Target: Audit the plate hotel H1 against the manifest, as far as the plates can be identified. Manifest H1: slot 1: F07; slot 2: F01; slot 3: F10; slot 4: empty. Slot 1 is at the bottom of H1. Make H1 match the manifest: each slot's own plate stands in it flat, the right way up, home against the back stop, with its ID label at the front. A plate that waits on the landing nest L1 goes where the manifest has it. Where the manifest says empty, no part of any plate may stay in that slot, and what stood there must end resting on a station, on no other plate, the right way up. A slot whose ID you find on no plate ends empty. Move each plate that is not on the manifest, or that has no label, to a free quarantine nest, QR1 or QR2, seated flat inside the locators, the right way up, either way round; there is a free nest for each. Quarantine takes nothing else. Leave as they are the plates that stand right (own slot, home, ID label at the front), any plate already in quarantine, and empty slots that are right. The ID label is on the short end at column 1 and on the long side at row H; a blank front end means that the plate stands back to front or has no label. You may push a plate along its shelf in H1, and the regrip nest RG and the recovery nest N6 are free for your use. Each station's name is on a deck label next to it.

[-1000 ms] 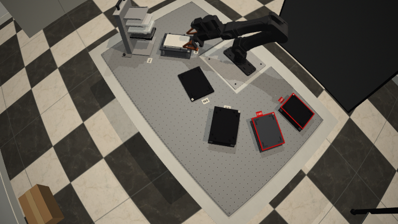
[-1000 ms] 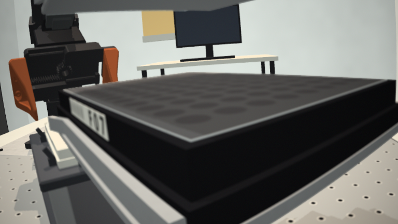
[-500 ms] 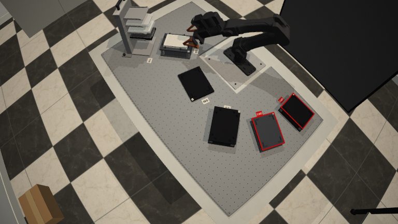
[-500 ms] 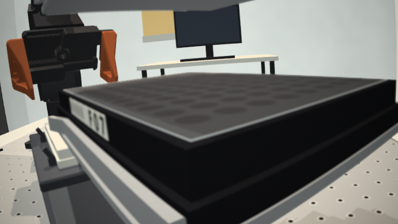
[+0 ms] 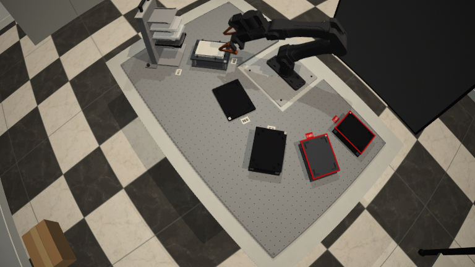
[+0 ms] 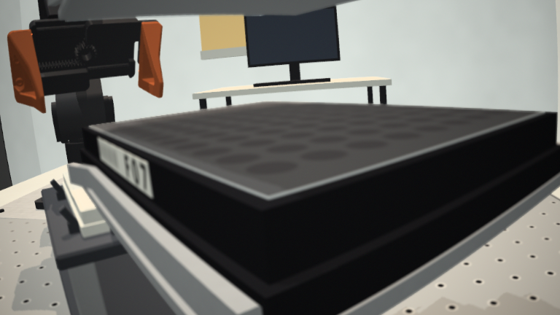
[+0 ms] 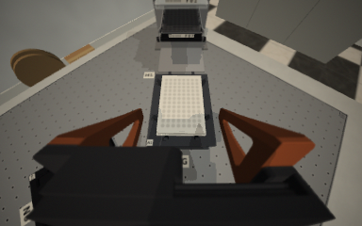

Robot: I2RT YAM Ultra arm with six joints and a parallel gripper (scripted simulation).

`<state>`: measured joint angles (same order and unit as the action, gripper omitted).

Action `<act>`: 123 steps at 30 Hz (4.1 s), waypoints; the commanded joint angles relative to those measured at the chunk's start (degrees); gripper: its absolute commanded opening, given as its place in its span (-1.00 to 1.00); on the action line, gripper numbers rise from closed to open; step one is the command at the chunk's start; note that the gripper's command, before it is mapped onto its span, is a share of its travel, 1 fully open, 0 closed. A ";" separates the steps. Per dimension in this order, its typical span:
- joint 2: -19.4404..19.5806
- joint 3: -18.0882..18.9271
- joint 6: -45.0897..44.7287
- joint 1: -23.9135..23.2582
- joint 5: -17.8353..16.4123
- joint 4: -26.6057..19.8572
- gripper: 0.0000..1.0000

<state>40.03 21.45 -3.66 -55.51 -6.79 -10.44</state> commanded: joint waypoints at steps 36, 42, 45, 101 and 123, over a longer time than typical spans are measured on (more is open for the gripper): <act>40.25 44.66 0.43 4.20 5.22 -36.57 1.00; 48.28 55.46 0.55 4.52 5.95 -48.60 1.00; 52.32 60.85 0.60 4.86 6.28 -54.38 1.00; 63.81 66.00 0.90 5.08 6.79 -60.69 1.00; 64.93 62.42 0.91 5.12 6.79 -55.35 1.00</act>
<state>105.80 83.29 -3.14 -50.87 -0.16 -67.61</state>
